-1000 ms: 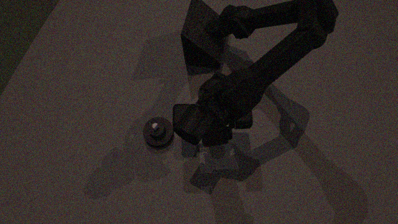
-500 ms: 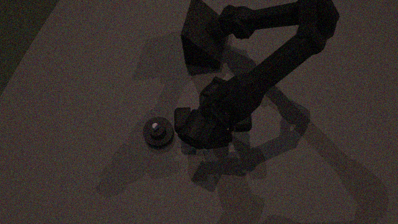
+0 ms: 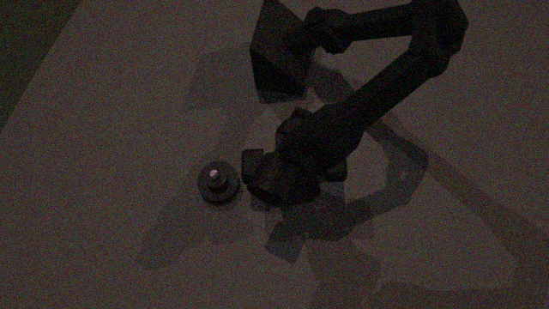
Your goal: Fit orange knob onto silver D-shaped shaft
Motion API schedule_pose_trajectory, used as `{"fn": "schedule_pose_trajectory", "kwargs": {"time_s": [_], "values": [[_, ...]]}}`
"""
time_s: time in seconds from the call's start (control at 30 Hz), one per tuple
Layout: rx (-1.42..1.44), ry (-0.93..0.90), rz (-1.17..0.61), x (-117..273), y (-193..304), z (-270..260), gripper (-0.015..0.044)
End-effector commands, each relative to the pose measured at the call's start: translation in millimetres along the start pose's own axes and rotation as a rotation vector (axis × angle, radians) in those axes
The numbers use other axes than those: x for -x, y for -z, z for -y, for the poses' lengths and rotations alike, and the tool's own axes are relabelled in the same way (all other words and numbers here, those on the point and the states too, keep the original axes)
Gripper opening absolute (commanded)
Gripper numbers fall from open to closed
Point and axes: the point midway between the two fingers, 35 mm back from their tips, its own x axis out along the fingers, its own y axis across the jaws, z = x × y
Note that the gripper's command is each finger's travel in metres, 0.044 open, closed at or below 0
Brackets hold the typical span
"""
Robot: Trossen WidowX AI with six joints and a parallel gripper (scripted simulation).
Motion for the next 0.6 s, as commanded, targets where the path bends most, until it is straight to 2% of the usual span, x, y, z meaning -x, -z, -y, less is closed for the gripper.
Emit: {"fn": "schedule_pose_trajectory", "kwargs": {"time_s": [0.0, 0.07, 0.23, 0.57], "values": [[-0.003, -0.002, 0.002, -1, 0, 0, 0.0151], [-0.003, -0.002, 0.002, -1, 0, 0, 0.0138], [-0.003, 0.001, 0.002, 10, -4, 1, 0.0006], [-0.004, 0.008, 0.001, 55, -17, 4, 0.0]]}}
